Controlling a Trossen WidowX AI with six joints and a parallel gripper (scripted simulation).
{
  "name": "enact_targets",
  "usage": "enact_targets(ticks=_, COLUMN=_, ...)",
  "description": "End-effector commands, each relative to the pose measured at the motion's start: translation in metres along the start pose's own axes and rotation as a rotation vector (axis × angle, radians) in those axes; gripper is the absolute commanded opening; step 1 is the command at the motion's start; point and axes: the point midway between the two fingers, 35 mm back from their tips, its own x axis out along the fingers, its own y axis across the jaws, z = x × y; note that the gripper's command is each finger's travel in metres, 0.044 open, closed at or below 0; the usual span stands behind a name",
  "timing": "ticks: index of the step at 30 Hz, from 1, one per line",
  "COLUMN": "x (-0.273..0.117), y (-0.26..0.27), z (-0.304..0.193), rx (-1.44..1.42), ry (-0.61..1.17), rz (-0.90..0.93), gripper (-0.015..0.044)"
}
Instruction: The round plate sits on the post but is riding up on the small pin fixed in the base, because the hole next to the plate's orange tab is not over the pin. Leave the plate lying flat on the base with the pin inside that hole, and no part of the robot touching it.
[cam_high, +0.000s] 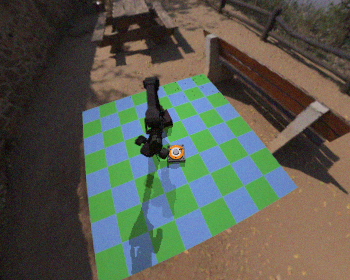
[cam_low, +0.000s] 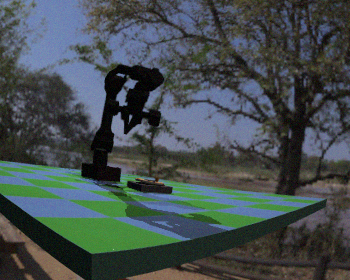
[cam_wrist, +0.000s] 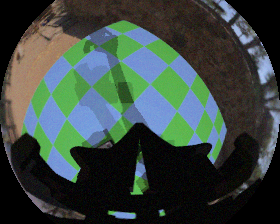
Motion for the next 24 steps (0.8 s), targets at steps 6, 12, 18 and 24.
enact_targets(ticks=6, x=0.000, y=0.103, z=-0.112, rx=-0.554, ry=0.239, rz=0.241, gripper=0.0000)
enact_targets(ticks=12, x=-0.012, y=0.135, z=-0.183, rx=-0.821, ry=0.371, rz=0.351, gripper=0.0000)
enact_targets(ticks=18, x=-0.006, y=0.136, z=-0.186, rx=-0.821, ry=0.371, rz=0.351, gripper=0.0000)
enact_targets(ticks=24, x=0.023, y=0.140, z=-0.202, rx=-0.822, ry=0.371, rz=0.351, gripper=0.0000)
